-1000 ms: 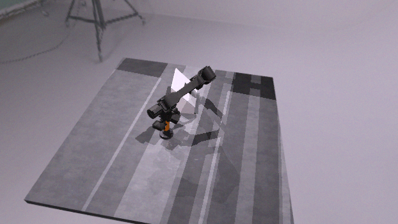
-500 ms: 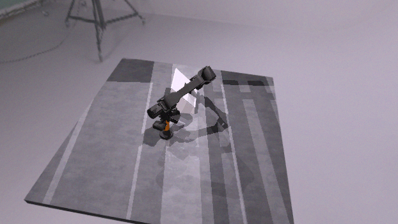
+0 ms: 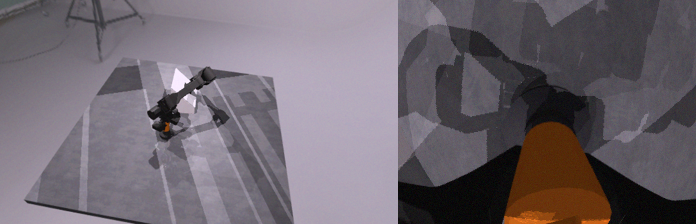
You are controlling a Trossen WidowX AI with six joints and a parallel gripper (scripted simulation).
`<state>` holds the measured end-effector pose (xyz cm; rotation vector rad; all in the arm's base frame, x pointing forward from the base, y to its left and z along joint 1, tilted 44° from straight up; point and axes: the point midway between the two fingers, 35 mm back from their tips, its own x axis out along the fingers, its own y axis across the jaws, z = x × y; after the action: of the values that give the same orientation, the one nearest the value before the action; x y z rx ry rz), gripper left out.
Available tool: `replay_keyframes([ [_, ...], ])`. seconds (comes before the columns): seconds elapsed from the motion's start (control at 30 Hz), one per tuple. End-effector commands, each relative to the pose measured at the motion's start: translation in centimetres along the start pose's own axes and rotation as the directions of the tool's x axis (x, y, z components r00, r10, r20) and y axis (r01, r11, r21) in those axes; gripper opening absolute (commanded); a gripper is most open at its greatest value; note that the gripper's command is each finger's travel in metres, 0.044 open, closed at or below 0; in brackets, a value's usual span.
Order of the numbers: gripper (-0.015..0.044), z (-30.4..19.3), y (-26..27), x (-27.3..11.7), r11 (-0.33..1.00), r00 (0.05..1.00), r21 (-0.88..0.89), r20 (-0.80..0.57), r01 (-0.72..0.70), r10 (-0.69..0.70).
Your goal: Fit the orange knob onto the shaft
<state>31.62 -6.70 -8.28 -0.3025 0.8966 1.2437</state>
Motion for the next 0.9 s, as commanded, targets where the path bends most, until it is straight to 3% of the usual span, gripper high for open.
replay_keyframes([
  [0.0,0.0,-0.11,0.12,0.37,1.0,1.0,-0.007,0.001,-0.002,0.002],
  [0.53,0.0,-0.05,0.09,0.61,0.999,1.0,-0.047,0.0,-0.001,0.001],
  [0.87,0.0263,-0.05,0.09,0.61,0.999,1.0,-0.047,0.0,-0.001,0.001],
])
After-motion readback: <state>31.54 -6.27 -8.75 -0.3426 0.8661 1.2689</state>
